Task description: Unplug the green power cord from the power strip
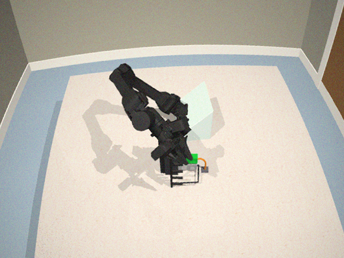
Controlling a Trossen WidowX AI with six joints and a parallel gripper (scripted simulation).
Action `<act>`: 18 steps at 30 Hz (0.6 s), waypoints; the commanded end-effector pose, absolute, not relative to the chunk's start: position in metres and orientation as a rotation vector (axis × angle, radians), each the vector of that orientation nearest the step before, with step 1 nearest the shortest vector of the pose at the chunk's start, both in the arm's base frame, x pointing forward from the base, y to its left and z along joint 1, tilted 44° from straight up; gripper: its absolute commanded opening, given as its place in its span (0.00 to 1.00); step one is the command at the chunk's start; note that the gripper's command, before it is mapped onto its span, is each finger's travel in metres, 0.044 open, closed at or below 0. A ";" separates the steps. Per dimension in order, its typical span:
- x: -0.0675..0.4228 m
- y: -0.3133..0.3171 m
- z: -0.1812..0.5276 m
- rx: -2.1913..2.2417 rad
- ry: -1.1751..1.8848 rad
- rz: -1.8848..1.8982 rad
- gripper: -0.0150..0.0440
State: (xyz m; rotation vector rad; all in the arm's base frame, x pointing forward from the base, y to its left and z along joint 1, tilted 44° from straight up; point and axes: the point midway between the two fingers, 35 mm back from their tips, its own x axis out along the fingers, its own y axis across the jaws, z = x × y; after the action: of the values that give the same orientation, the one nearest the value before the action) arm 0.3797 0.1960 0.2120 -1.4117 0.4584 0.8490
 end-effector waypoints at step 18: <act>0.262 0.136 0.014 -1.827 1.571 0.690 0.53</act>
State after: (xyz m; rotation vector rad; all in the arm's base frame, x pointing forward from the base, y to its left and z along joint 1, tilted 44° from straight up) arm 0.2688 0.1441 0.0165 -1.7695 1.5196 0.7402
